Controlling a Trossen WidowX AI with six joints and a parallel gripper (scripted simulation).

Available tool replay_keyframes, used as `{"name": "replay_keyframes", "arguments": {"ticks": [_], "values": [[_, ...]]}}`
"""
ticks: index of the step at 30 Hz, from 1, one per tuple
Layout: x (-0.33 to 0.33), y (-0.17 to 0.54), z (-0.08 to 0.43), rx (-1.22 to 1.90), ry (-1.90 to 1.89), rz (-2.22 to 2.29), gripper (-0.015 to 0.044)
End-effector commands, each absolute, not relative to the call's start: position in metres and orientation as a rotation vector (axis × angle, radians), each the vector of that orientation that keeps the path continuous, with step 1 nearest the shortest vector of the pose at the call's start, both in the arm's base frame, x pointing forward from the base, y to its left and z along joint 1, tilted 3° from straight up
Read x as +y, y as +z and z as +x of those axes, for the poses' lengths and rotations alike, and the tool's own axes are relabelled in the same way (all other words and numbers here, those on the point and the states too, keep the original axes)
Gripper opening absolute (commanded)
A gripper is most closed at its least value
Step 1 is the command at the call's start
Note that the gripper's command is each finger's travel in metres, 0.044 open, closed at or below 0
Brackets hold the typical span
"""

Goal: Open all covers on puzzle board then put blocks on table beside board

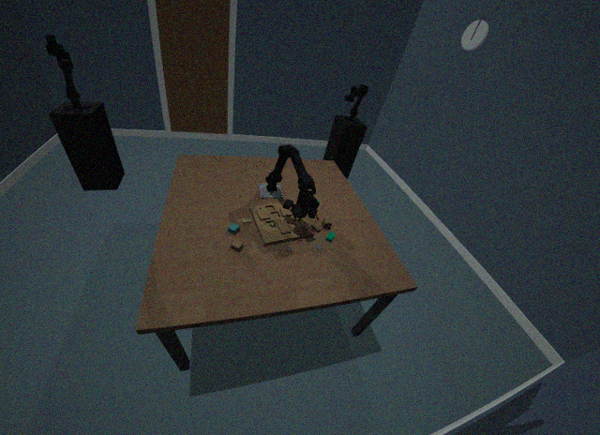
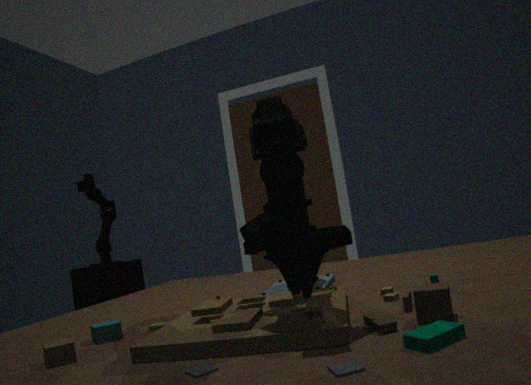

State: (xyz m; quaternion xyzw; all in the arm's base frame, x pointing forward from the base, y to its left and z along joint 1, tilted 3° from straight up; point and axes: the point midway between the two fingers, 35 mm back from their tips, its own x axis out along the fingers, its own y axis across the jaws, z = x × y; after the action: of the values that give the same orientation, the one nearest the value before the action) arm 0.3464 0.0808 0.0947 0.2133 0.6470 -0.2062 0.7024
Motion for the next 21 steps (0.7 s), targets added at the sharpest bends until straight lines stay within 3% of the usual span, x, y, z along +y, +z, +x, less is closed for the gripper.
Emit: {"name": "replay_keyframes", "arguments": {"ticks": [1, 21], "values": [[0.081, 0.104, 0.347, 1.429, -0.454, 0.483, 0.0080], [0.081, 0.140, 0.344, 1.430, -0.454, 0.484, 0.0080]]}}
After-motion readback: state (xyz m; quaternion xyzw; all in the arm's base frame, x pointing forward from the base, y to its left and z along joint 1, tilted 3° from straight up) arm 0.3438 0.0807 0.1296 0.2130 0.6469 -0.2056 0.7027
